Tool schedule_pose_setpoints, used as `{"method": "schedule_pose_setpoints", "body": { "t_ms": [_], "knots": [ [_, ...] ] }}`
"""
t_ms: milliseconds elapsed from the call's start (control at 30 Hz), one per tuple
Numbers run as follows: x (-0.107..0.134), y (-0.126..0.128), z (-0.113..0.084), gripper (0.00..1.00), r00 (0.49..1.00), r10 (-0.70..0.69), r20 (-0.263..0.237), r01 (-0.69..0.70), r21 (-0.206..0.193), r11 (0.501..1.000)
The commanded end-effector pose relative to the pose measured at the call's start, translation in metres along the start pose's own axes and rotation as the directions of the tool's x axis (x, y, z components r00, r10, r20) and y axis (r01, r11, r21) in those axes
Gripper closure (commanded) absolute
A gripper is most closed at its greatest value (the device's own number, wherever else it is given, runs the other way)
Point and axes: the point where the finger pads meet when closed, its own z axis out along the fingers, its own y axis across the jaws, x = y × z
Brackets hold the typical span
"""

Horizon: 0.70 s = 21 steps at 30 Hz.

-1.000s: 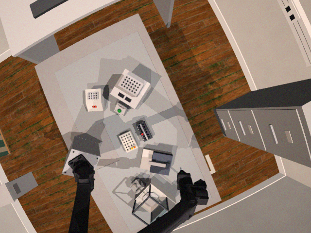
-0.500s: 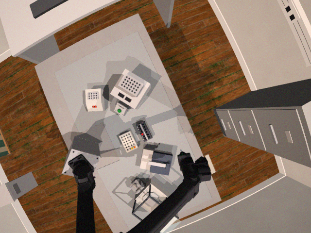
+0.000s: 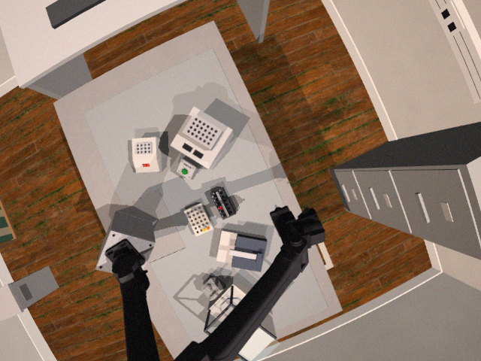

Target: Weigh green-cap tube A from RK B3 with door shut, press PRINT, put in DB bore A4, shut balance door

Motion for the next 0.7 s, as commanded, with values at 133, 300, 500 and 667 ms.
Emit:
{"method": "schedule_pose_setpoints", "body": {
  "t_ms": [133,300,500,667],
  "knots": [
    [-0.024,0.046,0.012,0.91,0.992,-0.129,0.001,0.129,-0.016,0.991],
    [-0.033,0.087,0.024,0.91,0.992,-0.128,0.023,0.128,-0.018,0.992],
    [-0.031,0.121,0.033,0.91,0.972,-0.235,0.013,0.235,-0.034,0.971],
    [-0.028,0.155,0.041,0.91,0.947,-0.32,0.006,0.32,-0.049,0.946]
  ]
}}
